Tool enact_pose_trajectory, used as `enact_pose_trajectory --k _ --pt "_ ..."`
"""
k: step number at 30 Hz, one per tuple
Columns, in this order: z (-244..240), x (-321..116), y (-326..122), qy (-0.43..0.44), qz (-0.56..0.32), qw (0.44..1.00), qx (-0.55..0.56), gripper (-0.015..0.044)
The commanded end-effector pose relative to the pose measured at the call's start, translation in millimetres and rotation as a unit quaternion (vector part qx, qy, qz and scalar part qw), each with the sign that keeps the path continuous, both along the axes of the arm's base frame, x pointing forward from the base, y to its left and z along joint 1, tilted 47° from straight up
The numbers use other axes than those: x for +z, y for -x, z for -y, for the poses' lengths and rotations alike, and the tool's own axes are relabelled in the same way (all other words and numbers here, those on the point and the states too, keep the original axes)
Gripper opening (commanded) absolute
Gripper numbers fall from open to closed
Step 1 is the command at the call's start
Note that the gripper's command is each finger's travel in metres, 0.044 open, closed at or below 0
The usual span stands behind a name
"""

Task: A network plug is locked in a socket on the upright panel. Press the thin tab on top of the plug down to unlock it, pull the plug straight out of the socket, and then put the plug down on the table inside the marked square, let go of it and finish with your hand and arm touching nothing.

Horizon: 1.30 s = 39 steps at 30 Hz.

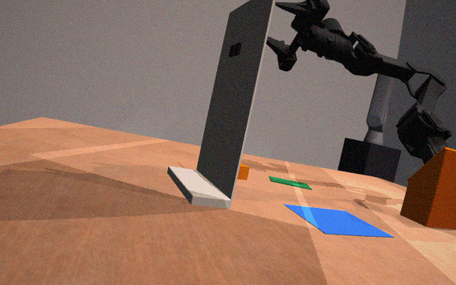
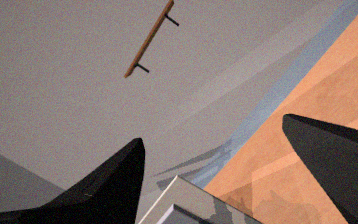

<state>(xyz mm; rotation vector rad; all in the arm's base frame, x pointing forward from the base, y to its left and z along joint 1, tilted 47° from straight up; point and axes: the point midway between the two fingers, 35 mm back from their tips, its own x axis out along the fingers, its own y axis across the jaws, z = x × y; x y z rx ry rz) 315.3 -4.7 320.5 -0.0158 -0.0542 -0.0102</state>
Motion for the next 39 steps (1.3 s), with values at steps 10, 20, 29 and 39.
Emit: enact_pose_trajectory --k 10,20,29,39 --pt "-6.8 -57.1 -1.5 -0.098 -0.045 0.994 0.028 0.0156" --pt "-15.2 -123.3 8.0 -0.217 -0.104 0.969 0.05 0.0156" --pt "-23.3 -179.9 26.6 -0.323 -0.159 0.931 0.057 0.0156" --pt "-27.6 -206.5 39.3 -0.375 -0.186 0.907 0.056 0.0156"
